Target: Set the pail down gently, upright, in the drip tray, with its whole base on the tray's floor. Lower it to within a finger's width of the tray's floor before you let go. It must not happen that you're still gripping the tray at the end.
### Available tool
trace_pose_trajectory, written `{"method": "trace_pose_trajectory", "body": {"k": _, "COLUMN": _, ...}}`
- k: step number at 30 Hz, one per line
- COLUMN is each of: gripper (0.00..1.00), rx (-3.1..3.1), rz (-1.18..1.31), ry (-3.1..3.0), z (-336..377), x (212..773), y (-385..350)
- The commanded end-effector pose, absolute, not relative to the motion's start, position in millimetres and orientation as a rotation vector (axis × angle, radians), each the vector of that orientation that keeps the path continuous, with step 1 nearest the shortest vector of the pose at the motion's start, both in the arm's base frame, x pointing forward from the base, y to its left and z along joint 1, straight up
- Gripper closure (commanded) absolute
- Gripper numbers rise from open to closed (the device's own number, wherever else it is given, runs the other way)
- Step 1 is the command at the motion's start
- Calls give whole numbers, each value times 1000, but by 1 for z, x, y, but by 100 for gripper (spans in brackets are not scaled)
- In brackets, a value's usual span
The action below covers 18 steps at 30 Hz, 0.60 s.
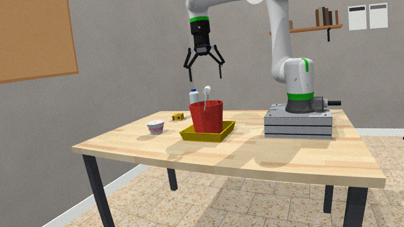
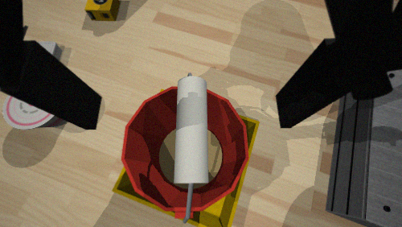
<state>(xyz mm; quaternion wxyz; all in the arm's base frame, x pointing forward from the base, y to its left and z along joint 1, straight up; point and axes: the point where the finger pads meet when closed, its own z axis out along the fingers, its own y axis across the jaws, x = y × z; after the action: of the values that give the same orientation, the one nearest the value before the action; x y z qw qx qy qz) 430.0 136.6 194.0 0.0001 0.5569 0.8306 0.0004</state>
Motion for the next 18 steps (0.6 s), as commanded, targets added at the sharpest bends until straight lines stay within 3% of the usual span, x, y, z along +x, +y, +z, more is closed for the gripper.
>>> {"method": "trace_pose_trajectory", "body": {"k": 1, "gripper": 0, "rx": 1749, "rz": 3, "ry": 2608, "z": 200, "x": 431, "y": 137}}
{"method": "trace_pose_trajectory", "body": {"k": 18, "gripper": 0, "rx": 1749, "rz": 3, "ry": 2608, "z": 215, "x": 431, "y": 137}}
